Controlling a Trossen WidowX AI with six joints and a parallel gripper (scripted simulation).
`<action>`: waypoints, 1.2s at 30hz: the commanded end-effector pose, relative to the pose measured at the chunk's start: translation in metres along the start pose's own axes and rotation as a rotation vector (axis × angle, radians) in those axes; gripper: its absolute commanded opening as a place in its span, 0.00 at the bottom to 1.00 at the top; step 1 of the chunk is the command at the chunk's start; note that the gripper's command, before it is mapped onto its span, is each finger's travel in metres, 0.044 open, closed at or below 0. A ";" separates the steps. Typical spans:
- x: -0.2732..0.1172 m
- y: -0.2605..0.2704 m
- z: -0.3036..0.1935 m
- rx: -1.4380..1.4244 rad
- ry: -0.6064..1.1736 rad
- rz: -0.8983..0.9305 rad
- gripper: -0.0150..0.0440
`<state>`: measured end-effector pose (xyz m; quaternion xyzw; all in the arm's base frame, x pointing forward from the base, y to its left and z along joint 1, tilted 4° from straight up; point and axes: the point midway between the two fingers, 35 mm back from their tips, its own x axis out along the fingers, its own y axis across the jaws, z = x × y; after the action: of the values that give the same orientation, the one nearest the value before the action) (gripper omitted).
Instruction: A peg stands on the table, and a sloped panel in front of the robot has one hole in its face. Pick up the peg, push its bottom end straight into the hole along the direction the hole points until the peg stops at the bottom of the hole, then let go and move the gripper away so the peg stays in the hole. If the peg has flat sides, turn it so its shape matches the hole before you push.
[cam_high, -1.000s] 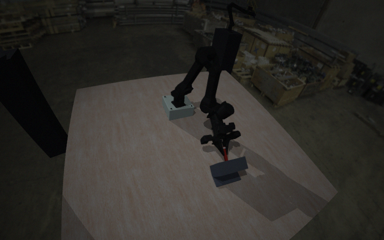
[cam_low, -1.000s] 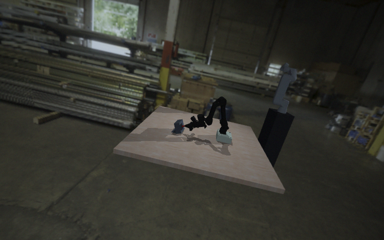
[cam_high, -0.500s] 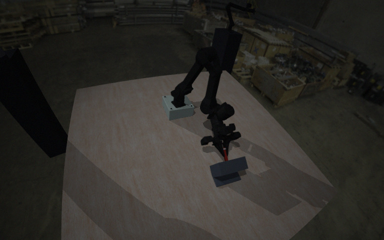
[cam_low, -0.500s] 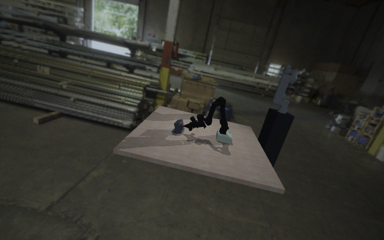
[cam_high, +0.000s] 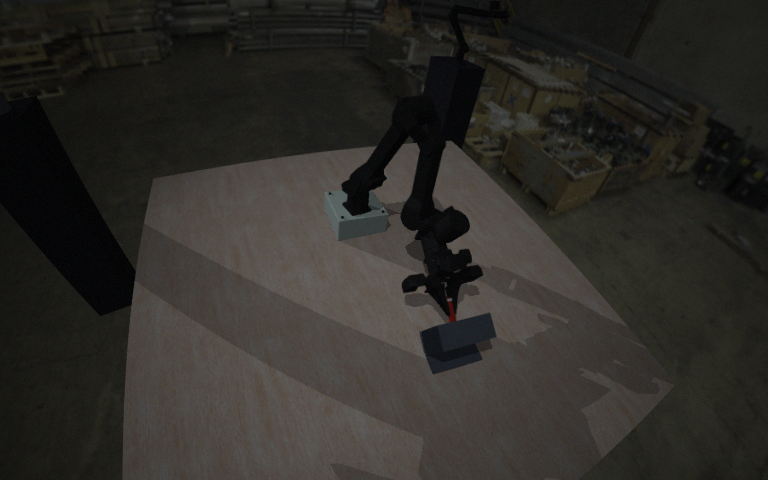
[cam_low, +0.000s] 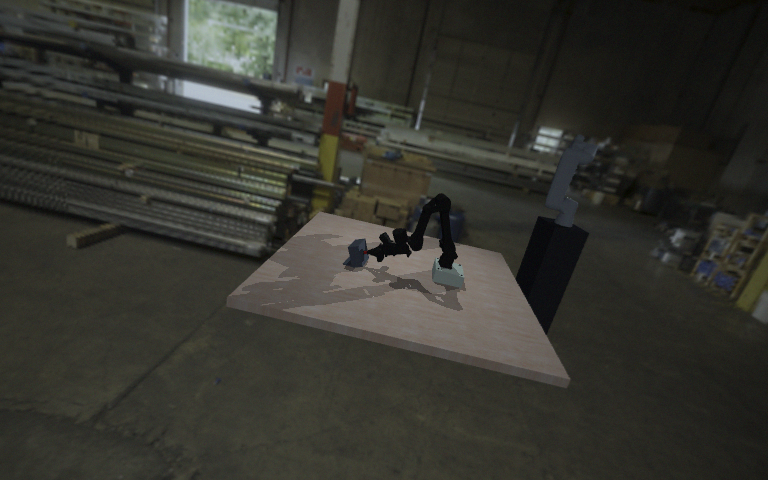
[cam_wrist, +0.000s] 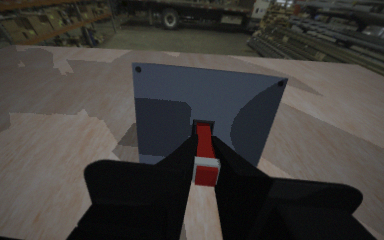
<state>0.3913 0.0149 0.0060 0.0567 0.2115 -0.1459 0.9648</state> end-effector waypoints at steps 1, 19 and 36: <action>0.002 0.002 0.003 -0.002 -0.005 0.007 0.25; 0.003 0.000 0.001 0.000 0.000 0.001 0.25; 0.002 0.001 0.002 0.000 0.000 0.001 0.92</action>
<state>0.3947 0.0146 0.0064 0.0572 0.2109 -0.1448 0.9650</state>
